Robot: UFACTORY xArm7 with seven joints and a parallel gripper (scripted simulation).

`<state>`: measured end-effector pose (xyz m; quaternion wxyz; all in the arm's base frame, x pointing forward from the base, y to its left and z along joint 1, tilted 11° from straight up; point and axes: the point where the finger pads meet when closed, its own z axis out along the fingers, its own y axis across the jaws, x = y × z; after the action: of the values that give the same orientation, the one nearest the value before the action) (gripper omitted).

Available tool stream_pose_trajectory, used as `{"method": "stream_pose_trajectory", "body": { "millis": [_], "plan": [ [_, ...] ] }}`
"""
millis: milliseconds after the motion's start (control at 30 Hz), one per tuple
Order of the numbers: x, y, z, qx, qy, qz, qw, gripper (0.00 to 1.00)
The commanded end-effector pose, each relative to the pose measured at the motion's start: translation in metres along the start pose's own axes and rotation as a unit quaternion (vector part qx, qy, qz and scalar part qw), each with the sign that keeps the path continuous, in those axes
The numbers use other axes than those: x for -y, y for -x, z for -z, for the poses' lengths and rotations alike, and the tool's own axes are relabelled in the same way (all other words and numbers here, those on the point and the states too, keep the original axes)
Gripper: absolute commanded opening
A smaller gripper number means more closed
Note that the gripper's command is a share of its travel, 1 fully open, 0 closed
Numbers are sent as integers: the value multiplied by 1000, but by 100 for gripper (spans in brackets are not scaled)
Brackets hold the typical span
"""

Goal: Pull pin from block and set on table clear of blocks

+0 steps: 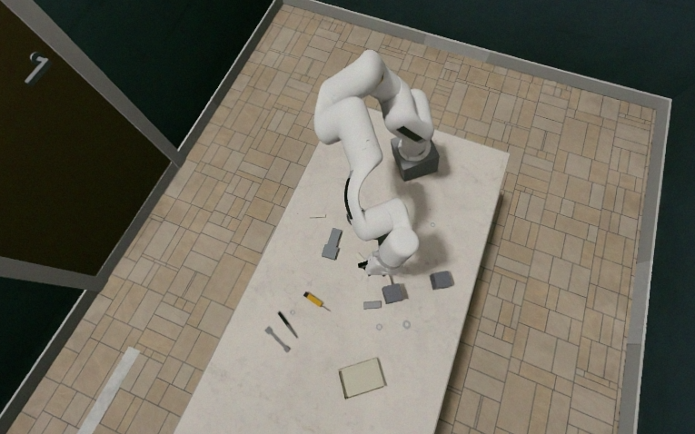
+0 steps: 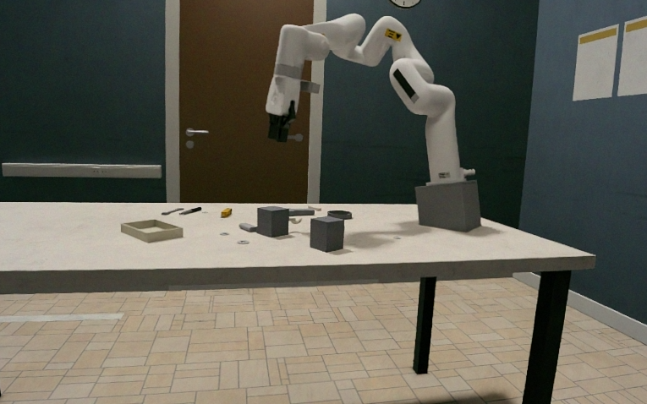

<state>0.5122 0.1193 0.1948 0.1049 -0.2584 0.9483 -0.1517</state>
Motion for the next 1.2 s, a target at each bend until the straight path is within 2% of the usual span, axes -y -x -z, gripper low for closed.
{"method": "stream_pose_trajectory", "body": {
  "millis": [0, 100, 167, 200, 1167],
  "plan": [
    [1, 0, 8, 2, -2, -4, 1000, 45],
    [3, -3, 20, 0, -3, -11, 1000, 45],
    [3, -4, 22, 0, -3, -12, 1000, 45],
    [4, -12, 38, -7, 2, -25, 1000, 45],
    [4, -11, 38, -6, 2, -24, 1000, 45]
  ]
}}
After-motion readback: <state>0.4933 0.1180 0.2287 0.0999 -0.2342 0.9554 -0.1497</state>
